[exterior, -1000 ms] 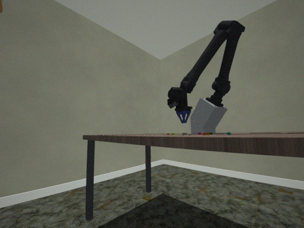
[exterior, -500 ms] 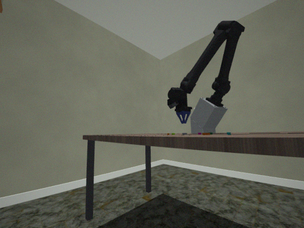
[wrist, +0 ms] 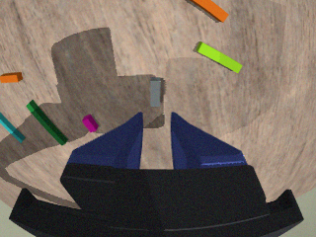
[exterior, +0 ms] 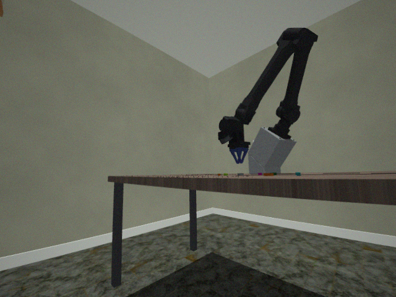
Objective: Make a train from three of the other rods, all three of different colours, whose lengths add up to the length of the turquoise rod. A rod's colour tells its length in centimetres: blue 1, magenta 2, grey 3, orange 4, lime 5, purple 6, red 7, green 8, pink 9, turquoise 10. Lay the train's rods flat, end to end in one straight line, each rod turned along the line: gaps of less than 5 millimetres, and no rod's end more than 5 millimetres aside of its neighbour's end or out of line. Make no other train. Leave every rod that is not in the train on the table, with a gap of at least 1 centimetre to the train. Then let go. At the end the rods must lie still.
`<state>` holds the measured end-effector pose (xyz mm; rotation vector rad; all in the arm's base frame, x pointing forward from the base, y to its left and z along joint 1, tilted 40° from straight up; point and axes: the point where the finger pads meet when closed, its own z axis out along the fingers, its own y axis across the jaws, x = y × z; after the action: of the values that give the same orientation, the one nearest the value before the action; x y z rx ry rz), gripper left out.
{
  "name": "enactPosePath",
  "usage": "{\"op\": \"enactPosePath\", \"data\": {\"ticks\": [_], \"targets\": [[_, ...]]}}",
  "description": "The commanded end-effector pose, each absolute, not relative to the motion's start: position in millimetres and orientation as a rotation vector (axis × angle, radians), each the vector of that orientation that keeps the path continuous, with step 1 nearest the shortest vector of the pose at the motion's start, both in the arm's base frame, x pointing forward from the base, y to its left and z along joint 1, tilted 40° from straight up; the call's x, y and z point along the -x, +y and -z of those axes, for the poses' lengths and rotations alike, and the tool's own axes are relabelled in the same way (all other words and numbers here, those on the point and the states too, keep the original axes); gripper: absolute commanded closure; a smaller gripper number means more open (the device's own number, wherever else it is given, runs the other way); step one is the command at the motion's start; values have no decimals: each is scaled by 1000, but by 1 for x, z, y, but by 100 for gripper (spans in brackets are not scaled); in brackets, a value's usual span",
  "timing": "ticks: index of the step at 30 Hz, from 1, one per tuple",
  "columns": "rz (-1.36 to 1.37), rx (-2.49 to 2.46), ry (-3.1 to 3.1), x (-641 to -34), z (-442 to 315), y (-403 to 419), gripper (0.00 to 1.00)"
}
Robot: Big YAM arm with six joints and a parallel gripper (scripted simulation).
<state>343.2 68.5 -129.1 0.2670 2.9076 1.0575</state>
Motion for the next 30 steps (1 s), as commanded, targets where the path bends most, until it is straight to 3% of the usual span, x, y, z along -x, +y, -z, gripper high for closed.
{"op": "enactPosePath", "data": {"ticks": [1, 30], "targets": [[-1061, -269, 2910, -347, 134, 77, 77], [-1058, -267, 2909, -349, 157, 97, 77]]}}
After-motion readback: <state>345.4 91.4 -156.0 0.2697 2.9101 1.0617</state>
